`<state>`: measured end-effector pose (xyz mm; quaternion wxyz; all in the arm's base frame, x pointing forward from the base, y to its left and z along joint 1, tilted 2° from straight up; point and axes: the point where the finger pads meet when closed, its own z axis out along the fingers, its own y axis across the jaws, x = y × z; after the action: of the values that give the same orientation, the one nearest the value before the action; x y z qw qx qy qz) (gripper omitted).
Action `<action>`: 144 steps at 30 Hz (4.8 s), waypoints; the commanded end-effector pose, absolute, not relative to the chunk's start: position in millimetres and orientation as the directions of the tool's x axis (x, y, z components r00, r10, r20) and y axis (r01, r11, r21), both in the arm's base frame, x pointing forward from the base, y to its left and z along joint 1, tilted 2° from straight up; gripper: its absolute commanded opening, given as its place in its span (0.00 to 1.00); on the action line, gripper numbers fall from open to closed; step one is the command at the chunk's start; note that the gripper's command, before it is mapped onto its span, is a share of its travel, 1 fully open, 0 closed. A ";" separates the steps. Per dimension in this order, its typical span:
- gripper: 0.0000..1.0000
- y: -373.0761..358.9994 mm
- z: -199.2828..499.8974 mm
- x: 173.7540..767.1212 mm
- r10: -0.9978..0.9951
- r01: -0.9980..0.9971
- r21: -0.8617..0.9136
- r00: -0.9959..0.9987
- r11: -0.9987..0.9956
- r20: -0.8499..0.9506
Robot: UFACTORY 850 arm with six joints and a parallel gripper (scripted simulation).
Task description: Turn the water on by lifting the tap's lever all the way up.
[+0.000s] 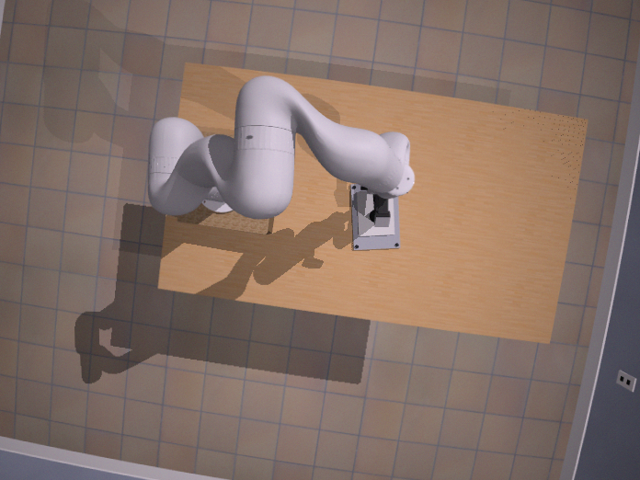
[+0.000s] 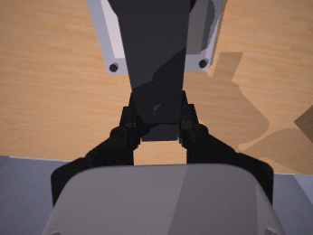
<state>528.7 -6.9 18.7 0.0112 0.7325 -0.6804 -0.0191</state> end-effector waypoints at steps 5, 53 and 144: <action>0.00 -6.9 19.4 529.7 -0.997 -0.996 0.040 0.073 -0.074 -0.013; 0.00 -10.9 34.2 530.6 -0.997 -0.996 0.040 0.073 -0.074 -0.013; 0.73 -20.6 56.1 532.2 -0.997 -0.996 0.040 0.073 -0.074 -0.013</action>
<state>531.1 -20.5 53.1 0.0112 0.7325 -0.6804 -0.0191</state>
